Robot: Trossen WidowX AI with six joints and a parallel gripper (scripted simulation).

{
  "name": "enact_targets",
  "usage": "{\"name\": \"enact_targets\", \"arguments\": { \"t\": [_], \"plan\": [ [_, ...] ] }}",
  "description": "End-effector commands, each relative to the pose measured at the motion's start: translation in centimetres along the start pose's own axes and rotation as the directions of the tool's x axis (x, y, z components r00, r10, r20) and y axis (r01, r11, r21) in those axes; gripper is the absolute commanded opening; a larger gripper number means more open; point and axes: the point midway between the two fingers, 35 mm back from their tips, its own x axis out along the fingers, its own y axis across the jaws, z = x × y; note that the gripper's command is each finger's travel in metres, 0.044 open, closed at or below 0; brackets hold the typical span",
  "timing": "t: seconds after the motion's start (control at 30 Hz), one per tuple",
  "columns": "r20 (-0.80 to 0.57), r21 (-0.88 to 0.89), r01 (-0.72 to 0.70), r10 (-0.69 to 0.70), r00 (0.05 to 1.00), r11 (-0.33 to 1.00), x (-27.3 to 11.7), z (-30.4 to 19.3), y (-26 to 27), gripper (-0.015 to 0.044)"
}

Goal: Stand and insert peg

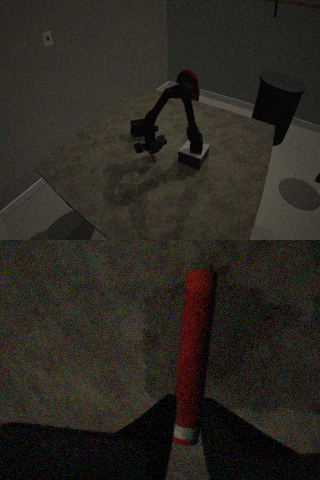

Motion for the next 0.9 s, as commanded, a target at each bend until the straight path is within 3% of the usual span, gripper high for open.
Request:
{"name": "enact_targets", "arguments": {
  "t": [0.0,0.87],
  "plan": [
    [-0.035,0.002,0.003,-0.003,0.999,1.0,-0.3,0.2,0.0,0.0049],
    [-0.255,0.002,0.004,-0.003,0.967,1.0,-1.5,1.5,0.0,0.0049]
  ]
}}
